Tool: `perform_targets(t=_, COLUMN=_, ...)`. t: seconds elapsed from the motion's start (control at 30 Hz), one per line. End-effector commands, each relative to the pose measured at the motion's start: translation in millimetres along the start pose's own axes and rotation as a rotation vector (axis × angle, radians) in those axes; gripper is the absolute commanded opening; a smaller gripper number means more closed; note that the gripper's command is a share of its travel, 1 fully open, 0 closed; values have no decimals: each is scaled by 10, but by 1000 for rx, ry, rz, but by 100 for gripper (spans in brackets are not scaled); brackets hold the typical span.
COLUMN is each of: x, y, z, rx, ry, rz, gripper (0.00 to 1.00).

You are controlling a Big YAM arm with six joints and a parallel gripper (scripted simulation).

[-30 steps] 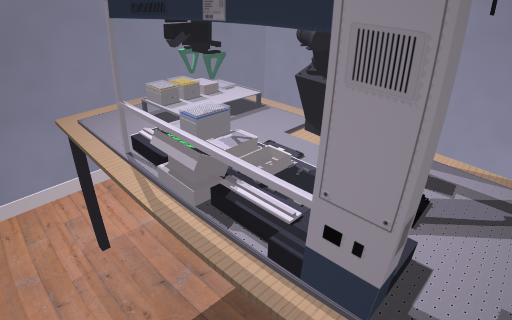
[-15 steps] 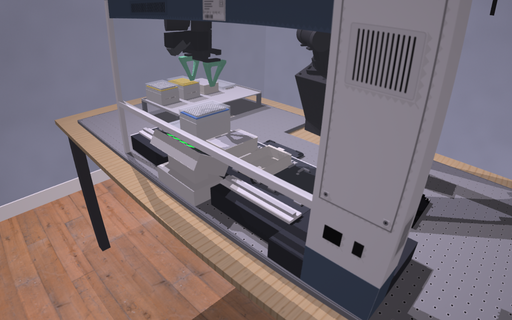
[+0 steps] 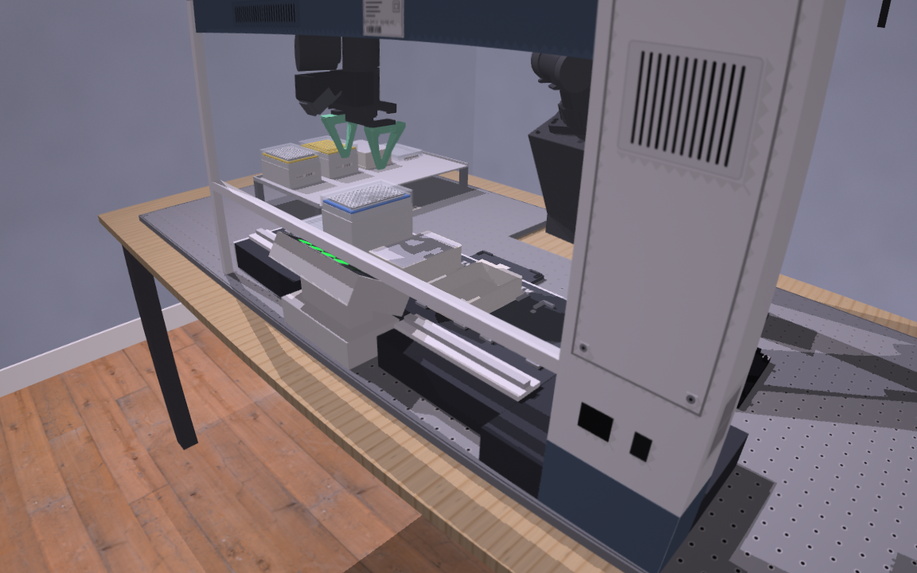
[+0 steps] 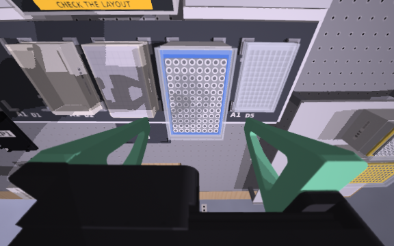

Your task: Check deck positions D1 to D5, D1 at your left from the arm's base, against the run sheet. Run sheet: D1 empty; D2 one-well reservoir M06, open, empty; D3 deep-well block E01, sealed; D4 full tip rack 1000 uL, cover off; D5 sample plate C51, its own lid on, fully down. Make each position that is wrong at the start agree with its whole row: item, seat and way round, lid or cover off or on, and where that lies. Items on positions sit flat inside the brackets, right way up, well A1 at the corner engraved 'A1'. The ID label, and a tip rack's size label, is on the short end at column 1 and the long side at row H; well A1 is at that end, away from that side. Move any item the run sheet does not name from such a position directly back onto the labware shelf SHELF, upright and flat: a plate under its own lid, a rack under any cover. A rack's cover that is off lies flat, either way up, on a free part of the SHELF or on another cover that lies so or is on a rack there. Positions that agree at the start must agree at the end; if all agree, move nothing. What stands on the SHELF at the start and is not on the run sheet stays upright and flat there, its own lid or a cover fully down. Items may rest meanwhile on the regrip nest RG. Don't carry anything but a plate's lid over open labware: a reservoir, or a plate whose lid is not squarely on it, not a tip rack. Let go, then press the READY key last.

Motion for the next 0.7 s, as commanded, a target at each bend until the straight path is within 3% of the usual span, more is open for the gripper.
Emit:
perform_targets(t=0.0, x=1, y=19, z=-115, rx=4, ry=5, rz=-4, gripper=100)
perform_targets(t=0.67, x=-2, y=35, z=-419, rx=6, ry=5, rz=-1, gripper=100)
Point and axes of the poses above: the point where the finger pads meet when closed, its own z axis back along the fingers, its own y axis across the jaws, x = y × z, the point moved 9 cm from there along z, back along the fingers, and after that the axes turned 6 degrees about z, right-handed, at the moved point
